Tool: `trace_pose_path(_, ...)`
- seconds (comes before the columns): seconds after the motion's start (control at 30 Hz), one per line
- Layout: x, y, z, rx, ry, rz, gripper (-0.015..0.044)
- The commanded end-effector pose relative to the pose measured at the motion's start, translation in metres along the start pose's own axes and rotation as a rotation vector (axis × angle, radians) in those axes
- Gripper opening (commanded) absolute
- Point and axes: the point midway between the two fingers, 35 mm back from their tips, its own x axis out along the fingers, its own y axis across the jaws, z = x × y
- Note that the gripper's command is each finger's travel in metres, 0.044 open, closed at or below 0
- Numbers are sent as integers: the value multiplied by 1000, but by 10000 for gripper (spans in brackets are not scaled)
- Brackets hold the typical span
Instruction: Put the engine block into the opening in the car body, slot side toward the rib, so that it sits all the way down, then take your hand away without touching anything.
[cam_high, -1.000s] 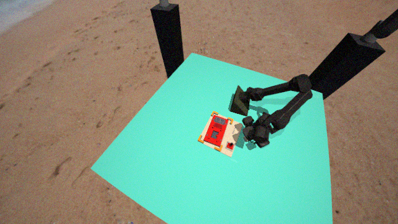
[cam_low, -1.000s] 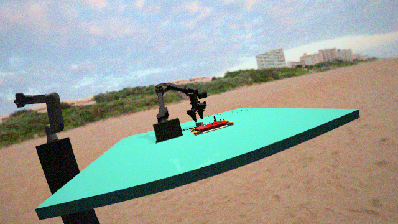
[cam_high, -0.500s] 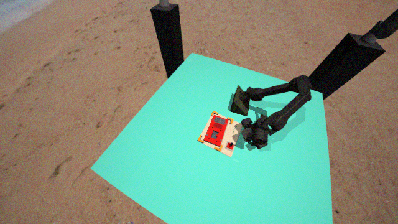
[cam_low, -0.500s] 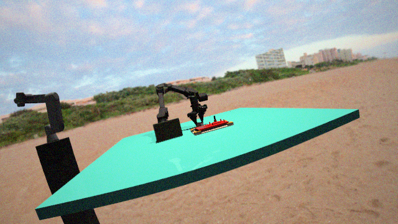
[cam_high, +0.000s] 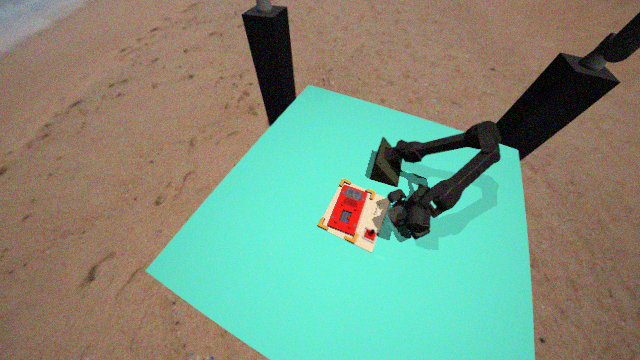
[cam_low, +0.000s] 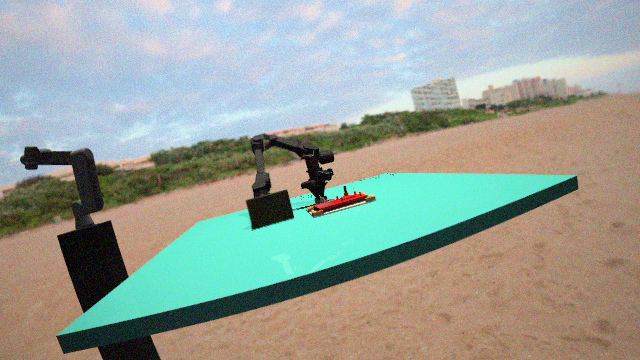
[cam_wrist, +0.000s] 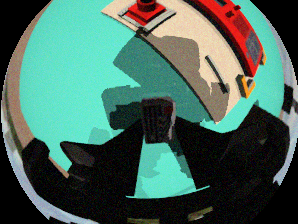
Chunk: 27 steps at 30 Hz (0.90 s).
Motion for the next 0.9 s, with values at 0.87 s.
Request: trace_pose_path(0.87,-68,3,8,7,-9,-8,0)
